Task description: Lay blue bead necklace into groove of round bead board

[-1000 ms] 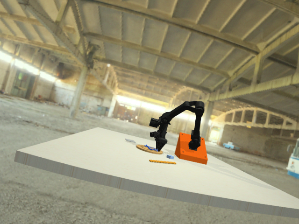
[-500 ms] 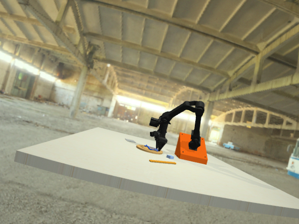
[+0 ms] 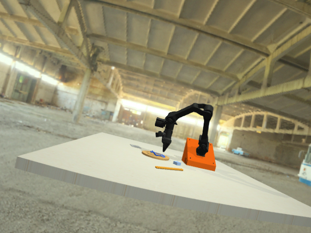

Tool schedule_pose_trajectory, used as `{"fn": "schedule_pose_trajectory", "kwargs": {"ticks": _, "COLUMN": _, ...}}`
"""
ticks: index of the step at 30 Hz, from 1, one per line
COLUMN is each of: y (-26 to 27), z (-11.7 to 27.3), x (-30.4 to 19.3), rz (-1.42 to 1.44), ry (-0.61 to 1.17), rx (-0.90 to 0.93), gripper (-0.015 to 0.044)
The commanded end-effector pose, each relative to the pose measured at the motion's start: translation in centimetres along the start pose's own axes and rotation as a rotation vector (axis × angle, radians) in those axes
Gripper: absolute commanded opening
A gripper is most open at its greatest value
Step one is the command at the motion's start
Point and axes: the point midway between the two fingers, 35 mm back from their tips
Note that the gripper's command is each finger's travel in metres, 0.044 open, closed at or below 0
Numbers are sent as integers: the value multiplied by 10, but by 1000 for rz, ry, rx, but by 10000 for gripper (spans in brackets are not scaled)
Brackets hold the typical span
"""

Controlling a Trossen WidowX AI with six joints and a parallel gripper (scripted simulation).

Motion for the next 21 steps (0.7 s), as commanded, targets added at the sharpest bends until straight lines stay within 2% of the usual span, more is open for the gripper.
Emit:
{"fn": "schedule_pose_trajectory", "kwargs": {"ticks": 1, "y": 0, "z": 2, "x": 0, "rz": -21, "ry": 3, "rx": -4, "gripper": 125}}
{"fn": "schedule_pose_trajectory", "kwargs": {"ticks": 6, "y": 1, "z": -13, "x": 0, "rz": -21, "ry": 3, "rx": -4, "gripper": 120}}
{"fn": "schedule_pose_trajectory", "kwargs": {"ticks": 9, "y": 1, "z": -4, "x": 4, "rz": -11, "ry": -11, "rx": -3, "gripper": 120}}
{"fn": "schedule_pose_trajectory", "kwargs": {"ticks": 21, "y": 1, "z": -22, "x": 2, "rz": -16, "ry": -4, "rx": -3, "gripper": 120}}
Point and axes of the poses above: the point midway between the two fingers, 35 mm back from their tips, its own z axis back along the fingers, its own y axis across the jaws, x = y × z, and after that the axes turned 5 degrees about -z, right-handed
